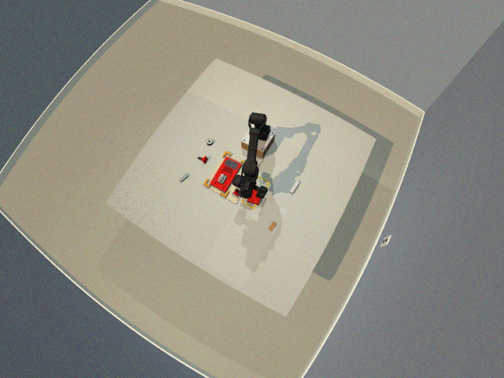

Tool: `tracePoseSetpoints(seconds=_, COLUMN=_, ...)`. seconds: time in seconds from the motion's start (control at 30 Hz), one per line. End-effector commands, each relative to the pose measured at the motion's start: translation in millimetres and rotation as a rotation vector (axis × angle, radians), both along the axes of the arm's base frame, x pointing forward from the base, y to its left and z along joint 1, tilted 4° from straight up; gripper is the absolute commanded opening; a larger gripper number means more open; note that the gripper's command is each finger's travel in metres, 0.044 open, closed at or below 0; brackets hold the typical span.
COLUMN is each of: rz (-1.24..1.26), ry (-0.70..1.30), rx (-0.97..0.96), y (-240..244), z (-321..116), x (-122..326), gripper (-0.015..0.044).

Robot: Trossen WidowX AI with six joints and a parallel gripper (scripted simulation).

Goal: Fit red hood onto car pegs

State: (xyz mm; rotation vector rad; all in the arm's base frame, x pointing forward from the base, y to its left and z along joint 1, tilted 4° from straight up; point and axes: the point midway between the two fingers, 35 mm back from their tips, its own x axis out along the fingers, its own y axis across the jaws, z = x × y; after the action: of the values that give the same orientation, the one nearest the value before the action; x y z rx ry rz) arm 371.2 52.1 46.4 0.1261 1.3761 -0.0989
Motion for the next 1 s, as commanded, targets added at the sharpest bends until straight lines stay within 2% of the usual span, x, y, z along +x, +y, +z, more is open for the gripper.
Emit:
tracePoseSetpoints(seconds=0.0, rz=0.142, ry=0.127, rx=-0.060, y=15, z=-20, x=-18, gripper=0.0440)
tracePoseSetpoints(seconds=0.1, rz=0.199, ry=0.179, rx=-0.082, y=22, z=-28, x=-23, gripper=0.0440)
tracePoseSetpoints(seconds=0.97, rz=0.199, ry=0.179, rx=-0.082, y=22, z=-40, x=-22, gripper=0.0440)
